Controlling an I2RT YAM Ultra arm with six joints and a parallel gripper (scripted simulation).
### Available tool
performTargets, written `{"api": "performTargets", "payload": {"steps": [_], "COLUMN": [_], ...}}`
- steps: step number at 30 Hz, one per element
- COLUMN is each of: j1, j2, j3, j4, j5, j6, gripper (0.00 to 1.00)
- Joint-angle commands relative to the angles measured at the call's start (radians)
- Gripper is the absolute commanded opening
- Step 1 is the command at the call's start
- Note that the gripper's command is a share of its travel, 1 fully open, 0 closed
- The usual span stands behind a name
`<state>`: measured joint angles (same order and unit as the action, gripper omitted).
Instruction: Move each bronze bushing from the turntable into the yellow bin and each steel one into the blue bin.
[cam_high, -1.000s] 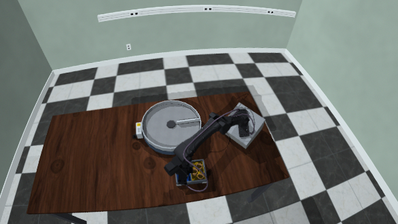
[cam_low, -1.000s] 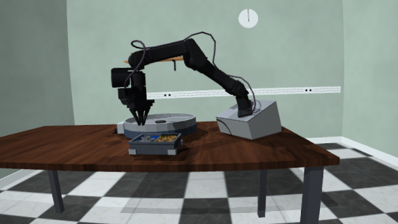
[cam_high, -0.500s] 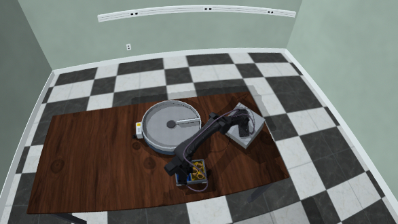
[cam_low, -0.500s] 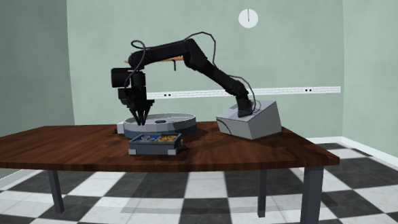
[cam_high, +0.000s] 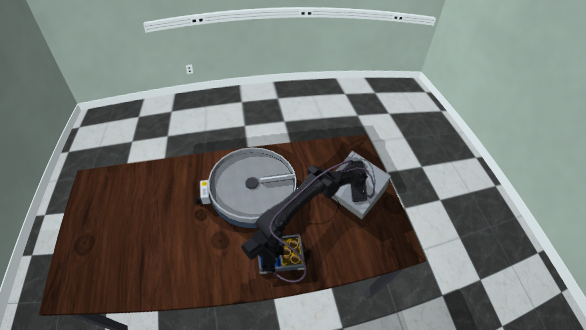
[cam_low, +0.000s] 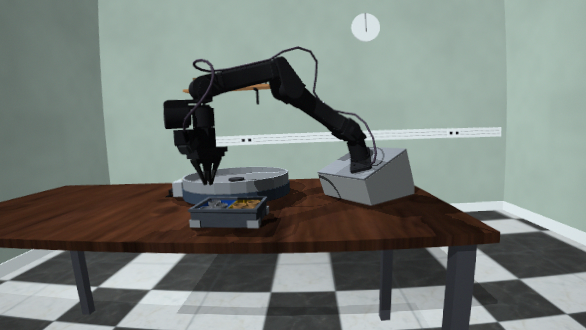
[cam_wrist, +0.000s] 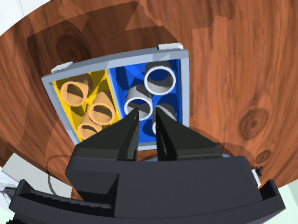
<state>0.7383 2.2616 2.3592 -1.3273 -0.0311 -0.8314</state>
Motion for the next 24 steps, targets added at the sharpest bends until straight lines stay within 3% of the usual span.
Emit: {"api": "performTargets", "payload": {"steps": [1,7,9,11,16,24], "j1": [-0.008,-0.013,-0.014,-0.014,-0.011,-0.011], "j2": [-0.016,-0.058,-0.016,-0.016,0.007,0.024], "j3": [0.031,0.086,0.129,0.129,0.224,0.260], "j4": [-0.016,-0.093,-0.127,-0.127,-0.200,-0.223], "j5": [-0.009,-0.011,-0.012,-0.012,-0.012,-0.011], "j6": [-0.006,-0.009,-0.010,-0.010,-0.010,-0.010], "gripper": [1.00,1.00,1.00,1.00,1.00,1.00]}}
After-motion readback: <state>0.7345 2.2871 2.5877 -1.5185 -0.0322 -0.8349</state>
